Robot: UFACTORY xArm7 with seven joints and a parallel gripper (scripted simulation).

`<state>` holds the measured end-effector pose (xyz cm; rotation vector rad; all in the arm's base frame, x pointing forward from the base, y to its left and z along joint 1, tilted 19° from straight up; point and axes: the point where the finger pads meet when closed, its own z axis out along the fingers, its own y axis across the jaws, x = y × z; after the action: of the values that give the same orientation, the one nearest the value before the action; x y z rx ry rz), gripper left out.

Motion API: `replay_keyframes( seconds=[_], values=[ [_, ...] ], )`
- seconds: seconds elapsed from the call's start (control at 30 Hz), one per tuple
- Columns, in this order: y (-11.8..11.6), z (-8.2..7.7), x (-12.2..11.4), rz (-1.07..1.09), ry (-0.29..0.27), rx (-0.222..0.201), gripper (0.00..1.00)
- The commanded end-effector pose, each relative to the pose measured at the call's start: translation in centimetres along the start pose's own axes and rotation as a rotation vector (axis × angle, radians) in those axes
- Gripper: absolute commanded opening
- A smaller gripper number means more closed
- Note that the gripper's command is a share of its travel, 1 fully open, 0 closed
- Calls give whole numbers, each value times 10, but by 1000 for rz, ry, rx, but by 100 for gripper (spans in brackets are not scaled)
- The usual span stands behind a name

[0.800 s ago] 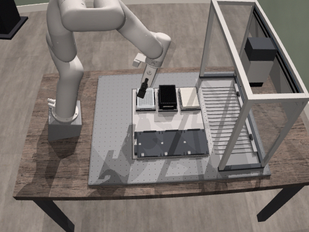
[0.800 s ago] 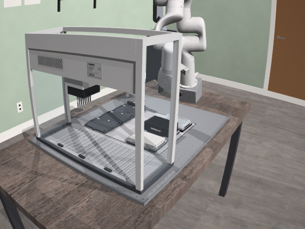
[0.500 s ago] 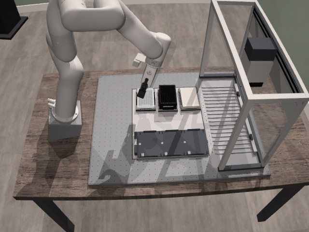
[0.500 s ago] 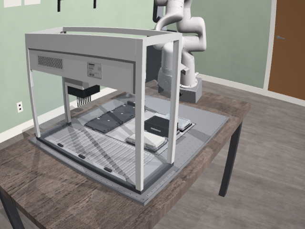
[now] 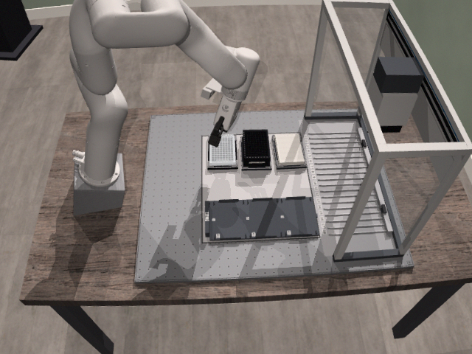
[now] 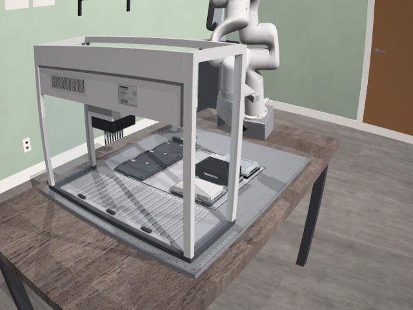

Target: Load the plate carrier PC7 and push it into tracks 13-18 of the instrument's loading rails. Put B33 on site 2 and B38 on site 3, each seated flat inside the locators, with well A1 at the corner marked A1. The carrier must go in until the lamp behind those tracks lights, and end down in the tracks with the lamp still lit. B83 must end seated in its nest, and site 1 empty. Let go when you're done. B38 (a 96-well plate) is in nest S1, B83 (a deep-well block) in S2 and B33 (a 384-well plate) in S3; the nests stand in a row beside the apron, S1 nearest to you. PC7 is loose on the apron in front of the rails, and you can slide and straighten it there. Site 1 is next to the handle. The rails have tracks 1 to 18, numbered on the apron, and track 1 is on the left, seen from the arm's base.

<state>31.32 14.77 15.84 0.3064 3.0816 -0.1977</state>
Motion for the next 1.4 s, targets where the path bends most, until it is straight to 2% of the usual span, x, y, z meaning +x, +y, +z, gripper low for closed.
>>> replay_keyframes(
  seconds=[0.0,0.23,0.3,0.6,0.8,0.87,1.23,1.37],
  values=[
    [8,-3,2,131,-26,-42,100],
    [16,-6,4,353,-46,-112,100],
    [16,-6,4,353,-46,-112,100],
    [25,-11,7,637,-54,-206,100],
    [30,-14,8,827,-50,-271,100],
    [30,-14,8,827,-50,-271,100],
    [38,-21,8,1172,-21,-392,100],
    [38,-21,8,1191,-19,-399,100]
  ],
)
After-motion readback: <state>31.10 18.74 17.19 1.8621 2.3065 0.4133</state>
